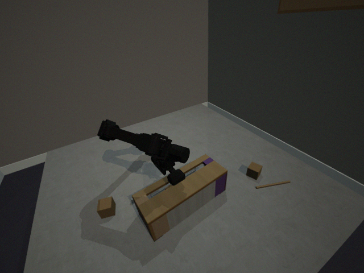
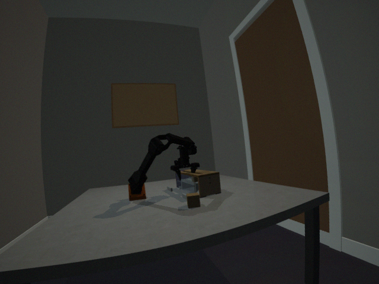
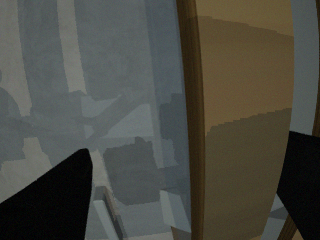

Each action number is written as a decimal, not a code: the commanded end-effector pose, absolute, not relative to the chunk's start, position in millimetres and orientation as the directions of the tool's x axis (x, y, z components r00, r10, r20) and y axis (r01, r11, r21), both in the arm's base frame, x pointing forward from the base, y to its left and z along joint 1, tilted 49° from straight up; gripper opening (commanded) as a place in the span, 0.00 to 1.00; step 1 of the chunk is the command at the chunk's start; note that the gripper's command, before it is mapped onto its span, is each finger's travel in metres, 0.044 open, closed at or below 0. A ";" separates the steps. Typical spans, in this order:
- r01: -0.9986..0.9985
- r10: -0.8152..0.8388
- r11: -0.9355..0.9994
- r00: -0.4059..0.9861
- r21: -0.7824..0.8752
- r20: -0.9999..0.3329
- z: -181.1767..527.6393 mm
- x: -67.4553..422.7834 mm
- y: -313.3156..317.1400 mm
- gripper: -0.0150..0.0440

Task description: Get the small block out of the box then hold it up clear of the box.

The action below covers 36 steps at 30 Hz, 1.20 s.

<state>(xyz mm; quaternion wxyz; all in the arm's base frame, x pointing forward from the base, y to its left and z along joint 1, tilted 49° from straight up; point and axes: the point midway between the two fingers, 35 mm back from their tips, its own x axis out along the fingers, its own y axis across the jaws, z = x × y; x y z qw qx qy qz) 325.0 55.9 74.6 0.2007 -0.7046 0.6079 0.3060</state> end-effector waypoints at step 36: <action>-0.980 -0.738 -0.176 0.073 0.087 -0.671 142.6 342.0 -2.6 0.93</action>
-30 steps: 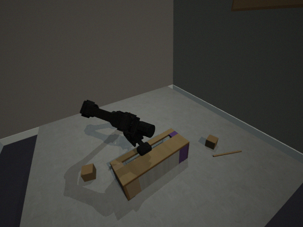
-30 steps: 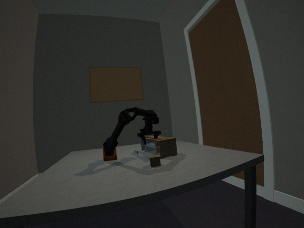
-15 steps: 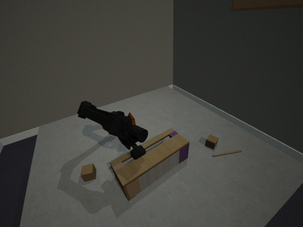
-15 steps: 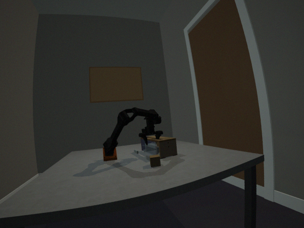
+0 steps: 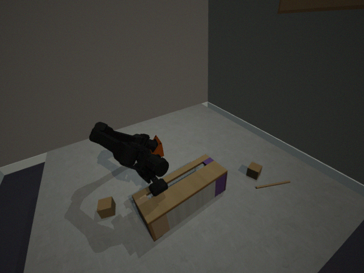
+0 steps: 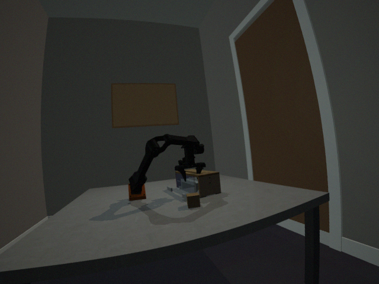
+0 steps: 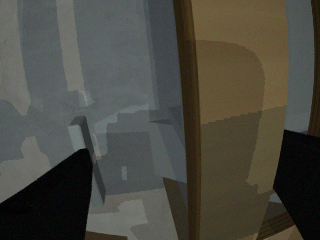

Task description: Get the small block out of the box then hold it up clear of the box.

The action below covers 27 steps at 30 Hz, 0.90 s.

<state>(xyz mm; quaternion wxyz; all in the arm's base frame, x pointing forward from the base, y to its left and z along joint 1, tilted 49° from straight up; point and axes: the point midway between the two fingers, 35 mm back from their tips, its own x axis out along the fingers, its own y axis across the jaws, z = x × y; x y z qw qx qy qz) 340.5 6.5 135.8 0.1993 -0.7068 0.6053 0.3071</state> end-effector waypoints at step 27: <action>-0.975 -0.736 -0.208 0.102 0.081 -0.669 71.7 304.7 149.7 0.93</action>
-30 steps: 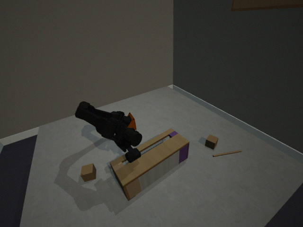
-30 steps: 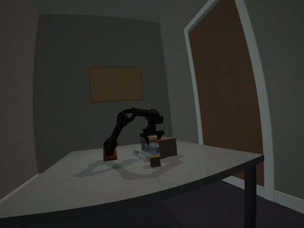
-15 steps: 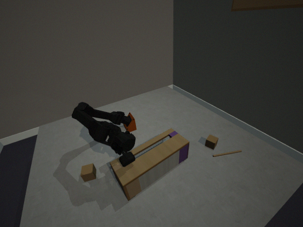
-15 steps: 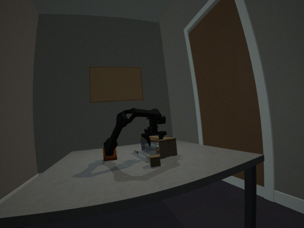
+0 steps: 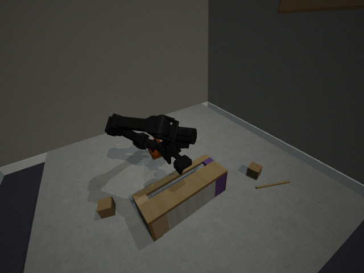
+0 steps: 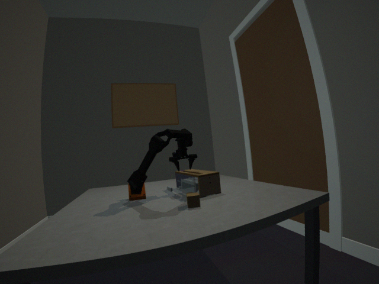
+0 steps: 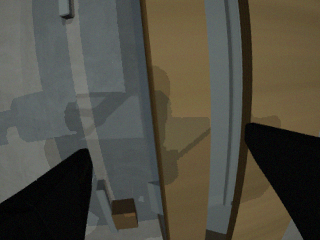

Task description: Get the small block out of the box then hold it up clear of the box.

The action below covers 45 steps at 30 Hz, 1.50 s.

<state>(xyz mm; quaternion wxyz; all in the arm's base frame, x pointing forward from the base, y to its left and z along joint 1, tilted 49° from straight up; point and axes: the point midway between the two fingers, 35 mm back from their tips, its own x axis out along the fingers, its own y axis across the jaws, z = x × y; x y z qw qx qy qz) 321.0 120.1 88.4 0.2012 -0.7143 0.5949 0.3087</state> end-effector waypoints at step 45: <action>0.130 -0.670 -0.618 0.428 0.775 -0.606 229.7 304.7 11.9 0.74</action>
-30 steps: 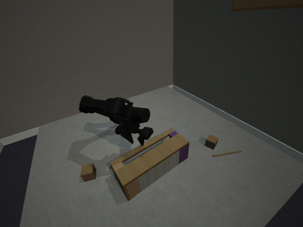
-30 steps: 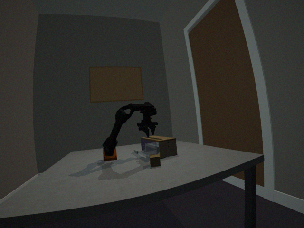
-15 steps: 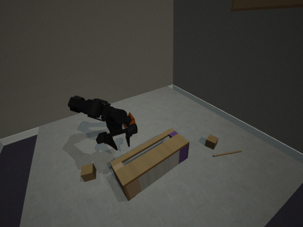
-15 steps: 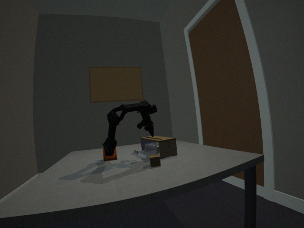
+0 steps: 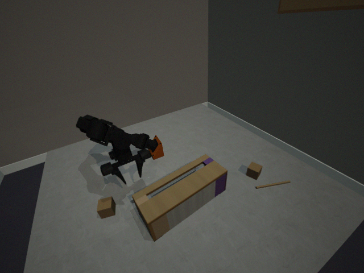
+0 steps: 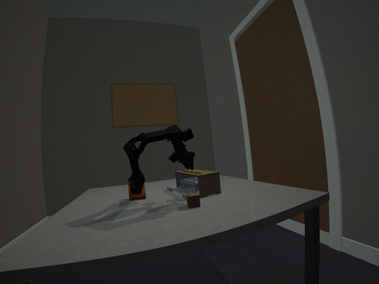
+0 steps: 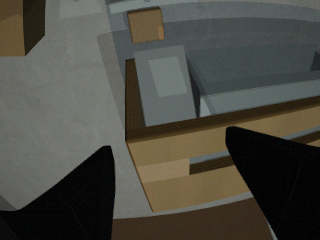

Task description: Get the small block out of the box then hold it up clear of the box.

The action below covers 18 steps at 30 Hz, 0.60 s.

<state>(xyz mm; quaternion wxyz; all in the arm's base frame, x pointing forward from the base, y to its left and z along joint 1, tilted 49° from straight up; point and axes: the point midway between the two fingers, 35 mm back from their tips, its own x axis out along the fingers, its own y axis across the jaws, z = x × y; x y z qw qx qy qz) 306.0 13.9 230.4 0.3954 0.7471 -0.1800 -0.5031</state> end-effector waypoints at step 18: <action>-0.909 -0.651 -0.233 0.410 -0.346 -0.639 212.2 308.0 -21.9 0.74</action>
